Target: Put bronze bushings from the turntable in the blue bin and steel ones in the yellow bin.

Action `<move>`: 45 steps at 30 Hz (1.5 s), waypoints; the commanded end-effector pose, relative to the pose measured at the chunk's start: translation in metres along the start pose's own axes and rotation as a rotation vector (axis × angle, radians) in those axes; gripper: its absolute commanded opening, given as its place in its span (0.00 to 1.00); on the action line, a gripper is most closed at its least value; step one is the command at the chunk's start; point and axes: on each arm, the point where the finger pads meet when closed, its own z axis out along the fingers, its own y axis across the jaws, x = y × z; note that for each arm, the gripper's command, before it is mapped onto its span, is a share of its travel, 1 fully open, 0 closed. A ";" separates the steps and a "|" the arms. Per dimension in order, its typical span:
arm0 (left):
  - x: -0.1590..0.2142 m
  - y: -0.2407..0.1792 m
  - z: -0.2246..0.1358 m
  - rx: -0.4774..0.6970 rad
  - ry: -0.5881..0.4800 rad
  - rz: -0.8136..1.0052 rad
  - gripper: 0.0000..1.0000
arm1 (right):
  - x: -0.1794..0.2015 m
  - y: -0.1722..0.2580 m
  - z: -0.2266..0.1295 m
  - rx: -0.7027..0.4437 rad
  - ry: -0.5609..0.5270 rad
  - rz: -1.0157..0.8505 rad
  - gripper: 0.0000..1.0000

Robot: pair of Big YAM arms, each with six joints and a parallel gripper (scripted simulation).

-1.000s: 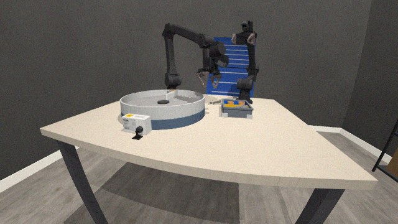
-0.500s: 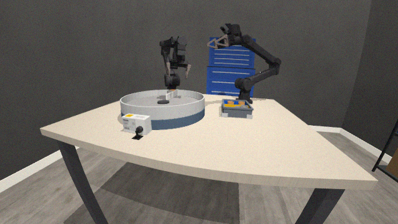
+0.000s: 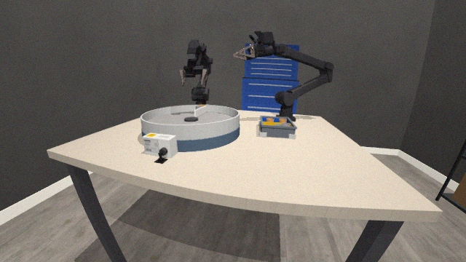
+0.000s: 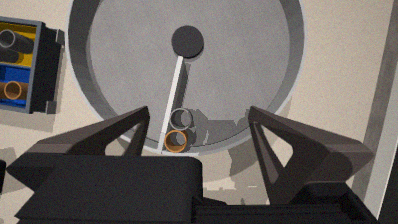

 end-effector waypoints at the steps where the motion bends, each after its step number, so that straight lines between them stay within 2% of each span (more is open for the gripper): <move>1: -0.015 0.001 -0.002 -0.005 -0.044 -0.011 1.00 | -0.013 -0.008 -0.014 0.007 -0.049 0.010 1.00; 11: -0.020 0.001 -0.004 -0.005 -0.045 -0.003 1.00 | -0.013 -0.007 -0.012 0.003 -0.041 0.020 1.00; 17: 0.004 0.006 -0.006 -0.021 -0.039 -0.006 1.00 | -0.020 -0.008 -0.015 -0.009 -0.015 -0.176 0.32; 18: 0.010 0.007 -0.007 -0.023 -0.039 -0.006 1.00 | -0.019 -0.007 -0.013 -0.020 0.000 -0.226 0.29; 24: 0.047 0.010 -0.013 -0.034 -0.039 -0.008 1.00 | -0.010 0.005 0.006 -0.140 0.124 -0.571 0.29; 26: 0.047 0.010 -0.013 -0.034 -0.039 -0.008 1.00 | -0.010 0.005 0.006 -0.140 0.124 -0.571 0.29; 32: 0.070 0.012 -0.016 -0.041 -0.038 -0.010 1.00 | 0.000 0.018 0.027 -0.268 0.257 -0.931 0.29; 35: 0.073 0.010 -0.016 -0.036 -0.038 -0.016 1.00 | 0.004 0.022 0.036 -0.318 0.315 -1.071 0.29; 36: 0.055 0.010 -0.021 -0.036 -0.069 -0.015 1.00 | 0.006 0.023 0.040 -0.333 0.338 -1.117 0.29; 40: 0.056 0.010 -0.019 -0.037 -0.064 -0.016 1.00 | 0.012 0.028 0.050 -0.384 0.414 -1.263 0.29; 45: 0.057 0.010 -0.019 -0.037 -0.062 -0.016 1.00 | 0.014 0.031 0.056 -0.402 0.451 -1.320 0.29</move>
